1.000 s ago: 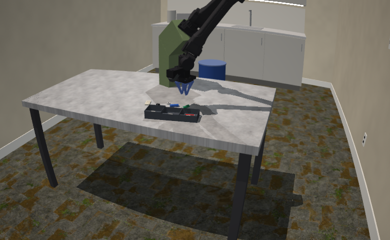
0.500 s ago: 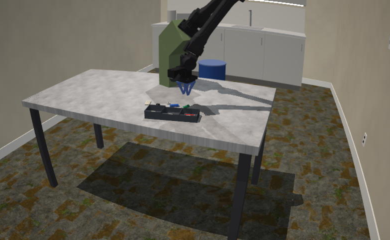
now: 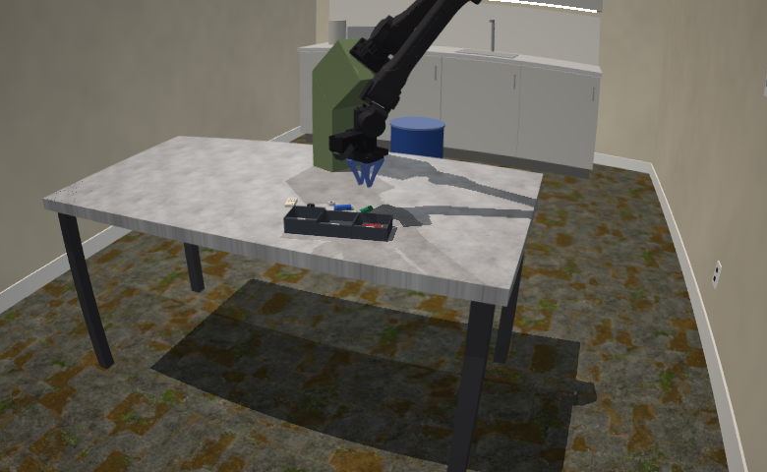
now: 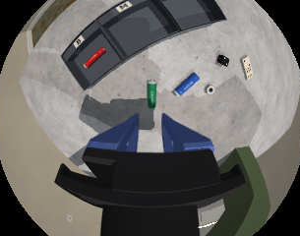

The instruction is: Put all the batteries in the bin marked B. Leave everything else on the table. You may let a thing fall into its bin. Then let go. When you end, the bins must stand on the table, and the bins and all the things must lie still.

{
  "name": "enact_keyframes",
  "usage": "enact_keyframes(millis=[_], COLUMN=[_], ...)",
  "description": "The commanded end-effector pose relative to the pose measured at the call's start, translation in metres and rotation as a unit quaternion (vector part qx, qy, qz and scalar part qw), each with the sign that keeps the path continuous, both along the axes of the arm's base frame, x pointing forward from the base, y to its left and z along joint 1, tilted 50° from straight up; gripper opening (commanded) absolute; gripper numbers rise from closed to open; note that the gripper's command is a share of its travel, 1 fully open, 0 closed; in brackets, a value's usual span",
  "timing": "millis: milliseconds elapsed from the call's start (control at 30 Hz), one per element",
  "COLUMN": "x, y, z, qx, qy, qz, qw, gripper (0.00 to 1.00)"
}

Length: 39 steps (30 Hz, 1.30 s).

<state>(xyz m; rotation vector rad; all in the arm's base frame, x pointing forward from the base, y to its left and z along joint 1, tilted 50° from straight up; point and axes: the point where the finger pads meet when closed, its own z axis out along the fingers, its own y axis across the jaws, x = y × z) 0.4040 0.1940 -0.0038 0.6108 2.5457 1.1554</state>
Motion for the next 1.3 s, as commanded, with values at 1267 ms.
enact_keyframes(millis=[1267], x=[0.026], y=[0.051], z=[-0.056], qx=[0.002], qy=[0.003], qz=[0.0], qw=[1.0], gripper=[0.28])
